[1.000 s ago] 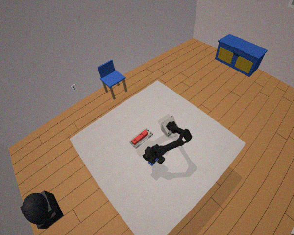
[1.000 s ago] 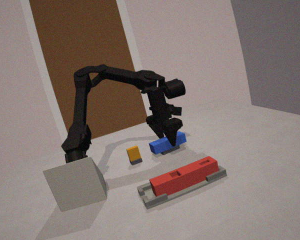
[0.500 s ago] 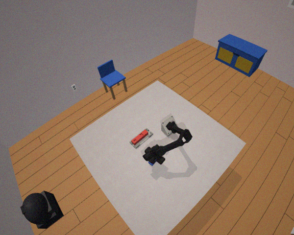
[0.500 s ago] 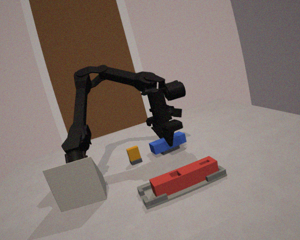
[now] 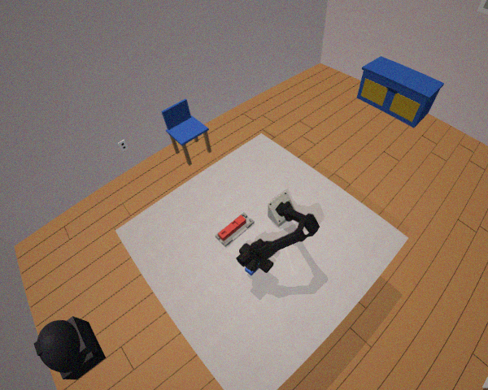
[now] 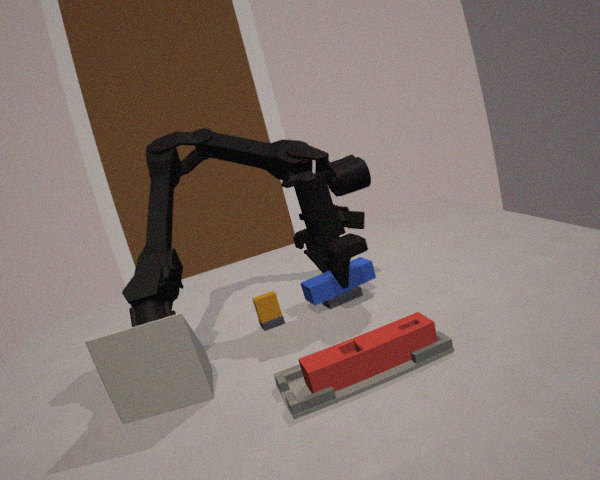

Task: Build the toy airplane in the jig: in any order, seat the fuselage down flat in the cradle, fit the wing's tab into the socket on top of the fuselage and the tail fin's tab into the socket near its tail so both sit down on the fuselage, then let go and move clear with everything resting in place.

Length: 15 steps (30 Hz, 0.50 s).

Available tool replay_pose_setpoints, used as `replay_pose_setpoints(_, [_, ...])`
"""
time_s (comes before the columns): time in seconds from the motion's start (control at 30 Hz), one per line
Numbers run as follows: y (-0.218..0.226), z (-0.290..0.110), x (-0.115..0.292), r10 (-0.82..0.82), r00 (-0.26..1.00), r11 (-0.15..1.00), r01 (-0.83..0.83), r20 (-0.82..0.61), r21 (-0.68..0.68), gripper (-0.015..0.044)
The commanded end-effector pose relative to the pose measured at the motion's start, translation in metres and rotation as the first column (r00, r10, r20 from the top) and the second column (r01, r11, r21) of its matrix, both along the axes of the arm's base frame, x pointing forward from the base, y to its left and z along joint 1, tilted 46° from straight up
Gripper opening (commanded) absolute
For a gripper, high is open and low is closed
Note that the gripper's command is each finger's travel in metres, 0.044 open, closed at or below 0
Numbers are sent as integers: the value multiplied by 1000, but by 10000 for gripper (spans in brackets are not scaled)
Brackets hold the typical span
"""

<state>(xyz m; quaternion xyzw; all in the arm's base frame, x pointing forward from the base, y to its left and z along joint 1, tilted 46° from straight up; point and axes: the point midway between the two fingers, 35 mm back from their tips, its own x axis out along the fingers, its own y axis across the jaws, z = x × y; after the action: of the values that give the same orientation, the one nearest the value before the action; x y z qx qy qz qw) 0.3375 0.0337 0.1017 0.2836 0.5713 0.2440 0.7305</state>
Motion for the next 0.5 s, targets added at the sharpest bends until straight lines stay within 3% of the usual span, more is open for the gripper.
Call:
replay_pose_setpoints(0.0, [-10,10,8,-28,999,1000,28,45,-5,0])
replay_pose_setpoints(0.47, [-39,34,-1,-11,1000,1000,11,14,-18,0])
